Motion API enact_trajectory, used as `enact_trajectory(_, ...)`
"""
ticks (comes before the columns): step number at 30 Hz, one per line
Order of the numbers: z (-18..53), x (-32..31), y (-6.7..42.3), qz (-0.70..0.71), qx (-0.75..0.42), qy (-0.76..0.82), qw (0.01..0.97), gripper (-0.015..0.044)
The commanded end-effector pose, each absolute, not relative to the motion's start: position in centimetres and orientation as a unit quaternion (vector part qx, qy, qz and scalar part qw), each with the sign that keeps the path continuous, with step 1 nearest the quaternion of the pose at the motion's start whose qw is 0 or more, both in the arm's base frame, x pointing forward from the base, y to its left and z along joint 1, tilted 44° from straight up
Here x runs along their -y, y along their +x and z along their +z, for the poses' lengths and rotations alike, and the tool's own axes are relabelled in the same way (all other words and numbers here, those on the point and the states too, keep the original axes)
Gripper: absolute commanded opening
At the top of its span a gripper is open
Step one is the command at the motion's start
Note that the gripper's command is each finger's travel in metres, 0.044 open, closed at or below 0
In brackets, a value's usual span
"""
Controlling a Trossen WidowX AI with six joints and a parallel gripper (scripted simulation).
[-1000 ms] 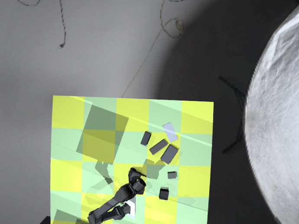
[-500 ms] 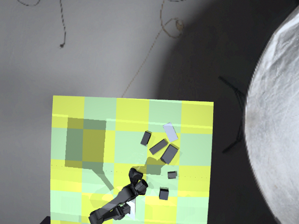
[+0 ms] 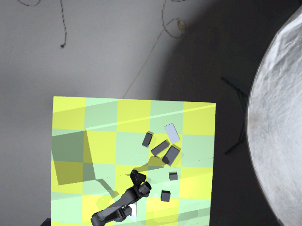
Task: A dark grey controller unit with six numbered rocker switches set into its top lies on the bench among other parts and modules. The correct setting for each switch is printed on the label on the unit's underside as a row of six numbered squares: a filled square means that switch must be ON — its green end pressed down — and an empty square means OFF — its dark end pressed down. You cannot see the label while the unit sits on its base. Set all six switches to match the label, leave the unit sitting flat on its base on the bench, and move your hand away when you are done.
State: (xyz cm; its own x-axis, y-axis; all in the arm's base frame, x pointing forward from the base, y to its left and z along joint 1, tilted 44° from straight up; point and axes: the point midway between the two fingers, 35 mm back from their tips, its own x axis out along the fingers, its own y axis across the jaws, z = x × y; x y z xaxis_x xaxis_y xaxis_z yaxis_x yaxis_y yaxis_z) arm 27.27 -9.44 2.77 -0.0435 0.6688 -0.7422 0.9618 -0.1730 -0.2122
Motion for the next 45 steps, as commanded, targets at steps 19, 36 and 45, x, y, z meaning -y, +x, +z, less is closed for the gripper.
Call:
enact_trajectory(19,0.9,9.7,26.6,-0.381,-0.622,0.658,0.187,0.0338)
enact_trajectory(36,-0.3,10.3,26.3,-0.381,-0.622,0.658,0.187,0.0337)
enact_trajectory(45,-1.0,10.5,26.1,-0.381,-0.622,0.658,0.187,0.0337)
